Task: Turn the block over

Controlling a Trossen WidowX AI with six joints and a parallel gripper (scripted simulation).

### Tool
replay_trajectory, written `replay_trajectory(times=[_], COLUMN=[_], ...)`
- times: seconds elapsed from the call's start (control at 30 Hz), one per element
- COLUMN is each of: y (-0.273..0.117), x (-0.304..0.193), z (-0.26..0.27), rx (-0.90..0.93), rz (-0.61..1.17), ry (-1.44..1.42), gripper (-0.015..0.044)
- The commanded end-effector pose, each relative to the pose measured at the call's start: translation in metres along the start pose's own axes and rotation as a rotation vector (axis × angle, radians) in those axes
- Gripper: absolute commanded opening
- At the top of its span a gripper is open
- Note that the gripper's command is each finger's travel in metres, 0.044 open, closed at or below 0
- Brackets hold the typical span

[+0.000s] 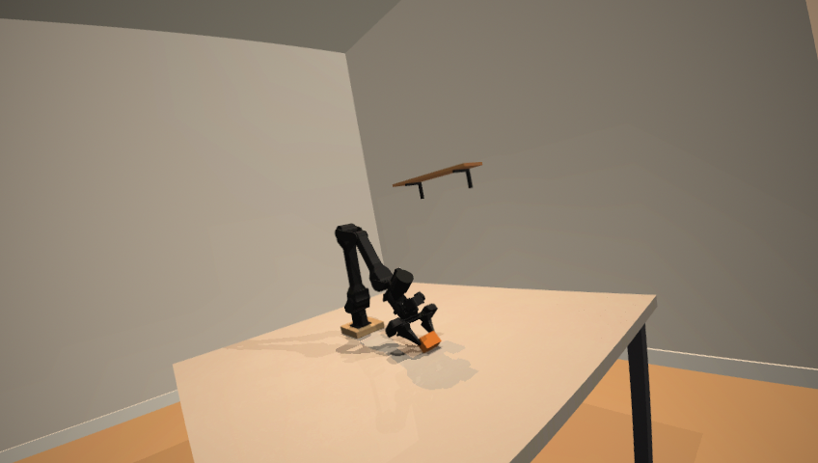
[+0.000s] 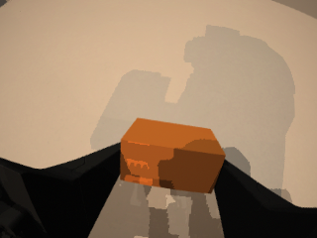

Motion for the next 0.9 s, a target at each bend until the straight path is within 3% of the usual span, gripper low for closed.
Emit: replay_trajectory(times=[0.0, 0.87], y=[0.006, -0.007], x=[-0.011, -0.034], z=[0.001, 0.002], rx=[-0.009, -0.043], rz=[-0.039, -0.353], ry=[0.000, 0.002], gripper=[0.0000, 0.0000])
Point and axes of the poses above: the point midway between the two fingers, 35 mm back from their tips, its own y axis out along the fingers, its own z axis across the jaws, x = y × z, the point moved 2 cm from there along -y, back along the fingers, and after that the axes turned 6 degrees about -y, right-handed, at the moved point
